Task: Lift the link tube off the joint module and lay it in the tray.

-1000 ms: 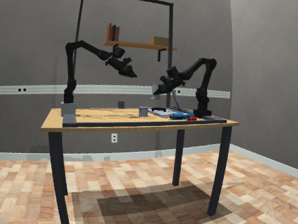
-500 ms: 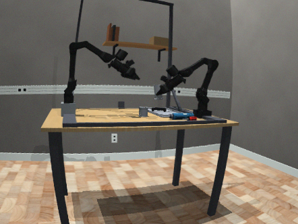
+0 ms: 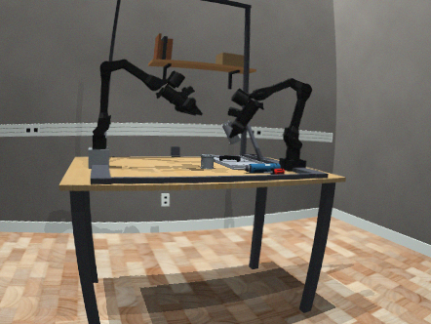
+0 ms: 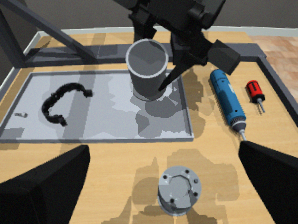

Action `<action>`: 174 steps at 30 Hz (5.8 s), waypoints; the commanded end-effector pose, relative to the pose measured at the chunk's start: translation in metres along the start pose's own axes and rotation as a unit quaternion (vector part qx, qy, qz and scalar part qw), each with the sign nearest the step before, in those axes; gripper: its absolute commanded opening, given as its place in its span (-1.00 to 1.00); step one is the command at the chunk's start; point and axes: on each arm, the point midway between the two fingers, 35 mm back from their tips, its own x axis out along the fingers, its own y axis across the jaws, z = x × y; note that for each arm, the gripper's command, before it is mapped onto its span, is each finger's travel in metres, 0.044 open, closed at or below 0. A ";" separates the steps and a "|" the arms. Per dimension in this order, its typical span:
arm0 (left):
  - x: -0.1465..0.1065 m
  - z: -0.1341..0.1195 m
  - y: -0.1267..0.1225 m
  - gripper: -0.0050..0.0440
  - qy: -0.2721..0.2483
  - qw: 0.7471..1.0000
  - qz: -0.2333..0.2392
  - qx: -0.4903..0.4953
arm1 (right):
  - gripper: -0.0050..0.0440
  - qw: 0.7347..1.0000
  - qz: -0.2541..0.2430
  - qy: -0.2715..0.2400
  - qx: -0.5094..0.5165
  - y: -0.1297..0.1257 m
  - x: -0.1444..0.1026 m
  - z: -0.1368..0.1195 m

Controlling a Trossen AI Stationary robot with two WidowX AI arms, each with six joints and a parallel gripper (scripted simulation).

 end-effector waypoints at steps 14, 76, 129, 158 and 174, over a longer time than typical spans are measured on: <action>-0.001 -0.030 -0.029 0.07 0.254 0.950 -0.068 -0.168 | 1.00 1.000 -0.001 -0.015 0.000 0.000 -0.005 0.011; 0.061 -0.103 -0.025 0.07 0.430 0.850 -0.108 -0.283 | 1.00 1.000 -0.001 -0.015 0.000 0.000 -0.005 0.011; 0.079 -0.113 -0.015 0.26 0.423 0.856 -0.107 -0.278 | 1.00 1.000 -0.001 -0.015 0.000 0.000 -0.005 0.011; 0.053 -0.082 0.004 1.00 0.420 0.858 -0.105 -0.275 | 1.00 1.000 -0.001 -0.015 0.000 0.000 -0.005 0.011; 0.023 -0.070 -0.008 1.00 0.365 0.907 -0.054 -0.204 | 1.00 1.000 -0.001 -0.015 0.000 0.000 -0.005 0.011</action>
